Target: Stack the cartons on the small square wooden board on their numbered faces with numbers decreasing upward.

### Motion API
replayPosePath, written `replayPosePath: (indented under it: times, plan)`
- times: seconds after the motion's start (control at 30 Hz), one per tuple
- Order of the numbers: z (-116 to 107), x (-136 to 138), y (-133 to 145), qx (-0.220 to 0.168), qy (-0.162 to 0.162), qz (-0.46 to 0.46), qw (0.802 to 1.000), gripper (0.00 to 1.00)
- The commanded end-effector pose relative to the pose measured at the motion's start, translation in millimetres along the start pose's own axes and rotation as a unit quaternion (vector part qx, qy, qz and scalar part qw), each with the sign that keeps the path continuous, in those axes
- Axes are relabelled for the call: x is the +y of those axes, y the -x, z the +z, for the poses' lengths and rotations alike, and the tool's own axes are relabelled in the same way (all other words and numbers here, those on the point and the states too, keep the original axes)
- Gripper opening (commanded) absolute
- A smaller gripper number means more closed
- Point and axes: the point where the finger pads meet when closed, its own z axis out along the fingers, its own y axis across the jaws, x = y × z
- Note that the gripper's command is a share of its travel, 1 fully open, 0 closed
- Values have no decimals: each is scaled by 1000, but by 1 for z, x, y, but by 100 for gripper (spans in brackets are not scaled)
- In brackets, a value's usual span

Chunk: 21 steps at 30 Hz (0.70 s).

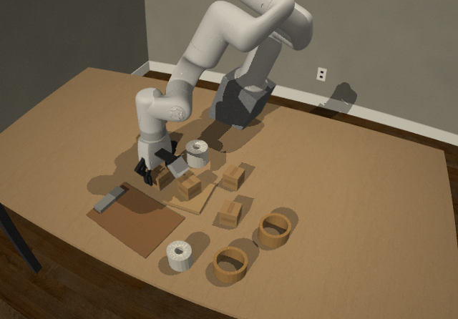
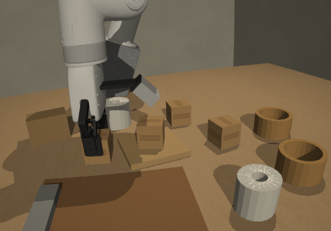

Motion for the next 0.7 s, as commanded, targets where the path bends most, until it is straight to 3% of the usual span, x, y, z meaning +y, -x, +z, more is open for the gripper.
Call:
replayPosePath:
  times: [0.0,0.67]
  plan:
    - [2,2,0,0,2,0,1000,100]
    - [6,1,0,-1,2,0,1000,100]
